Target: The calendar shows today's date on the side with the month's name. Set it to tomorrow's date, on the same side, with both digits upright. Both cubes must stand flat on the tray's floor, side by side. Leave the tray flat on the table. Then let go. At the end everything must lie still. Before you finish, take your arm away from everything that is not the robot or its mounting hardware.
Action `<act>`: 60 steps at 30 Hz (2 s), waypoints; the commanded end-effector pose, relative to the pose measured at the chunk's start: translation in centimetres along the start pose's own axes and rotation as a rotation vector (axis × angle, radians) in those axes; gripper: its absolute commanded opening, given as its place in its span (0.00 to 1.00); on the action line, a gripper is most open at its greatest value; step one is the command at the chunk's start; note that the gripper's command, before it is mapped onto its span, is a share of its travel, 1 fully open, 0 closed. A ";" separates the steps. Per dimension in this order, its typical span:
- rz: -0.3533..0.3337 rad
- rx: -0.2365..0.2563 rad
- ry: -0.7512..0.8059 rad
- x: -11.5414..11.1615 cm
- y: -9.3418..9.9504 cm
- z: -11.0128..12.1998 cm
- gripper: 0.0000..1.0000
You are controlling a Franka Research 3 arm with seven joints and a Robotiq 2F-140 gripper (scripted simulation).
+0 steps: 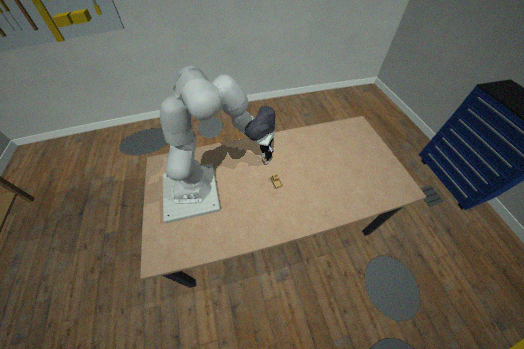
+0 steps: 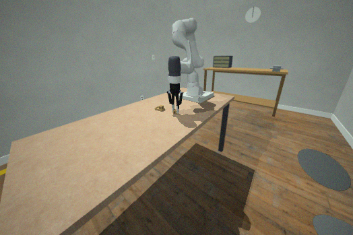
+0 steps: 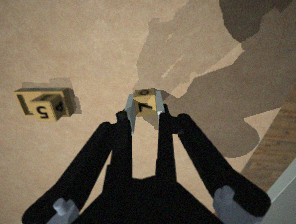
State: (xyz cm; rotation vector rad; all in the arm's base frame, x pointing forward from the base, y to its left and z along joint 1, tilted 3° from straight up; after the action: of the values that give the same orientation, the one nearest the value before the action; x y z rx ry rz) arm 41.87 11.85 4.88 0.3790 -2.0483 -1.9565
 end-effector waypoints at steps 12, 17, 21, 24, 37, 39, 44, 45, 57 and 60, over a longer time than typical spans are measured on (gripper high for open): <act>-0.002 0.001 0.001 -0.1 0.0 0.1 0.17; -0.002 0.001 0.001 -0.1 0.0 0.1 0.17; -0.002 0.001 0.001 -0.1 0.0 0.1 0.17; -0.002 0.001 0.001 -0.1 0.6 0.1 0.17; -0.002 0.001 0.001 -0.1 7.6 0.1 0.17; -0.002 0.001 0.001 -0.1 8.8 0.1 0.17; -0.002 0.001 0.001 -0.1 10.0 0.1 0.17; -0.002 0.001 0.001 -0.1 10.0 0.1 0.17; -0.002 0.001 0.075 0.0 10.0 -0.2 0.17; -0.002 0.001 0.197 0.0 10.0 -0.6 0.17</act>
State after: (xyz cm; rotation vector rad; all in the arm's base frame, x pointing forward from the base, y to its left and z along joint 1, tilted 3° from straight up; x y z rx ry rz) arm 42.09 12.06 14.75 0.4184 -2.0328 -1.9282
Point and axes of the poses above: the point where the finger pads meet when closed, its own y axis back along the fingers, its own z axis across the jaws, x = y × z, the point moved 5 cm from there along y, back along the fingers, and after that the axes turned 7 degrees about y, right-handed, at the moved point
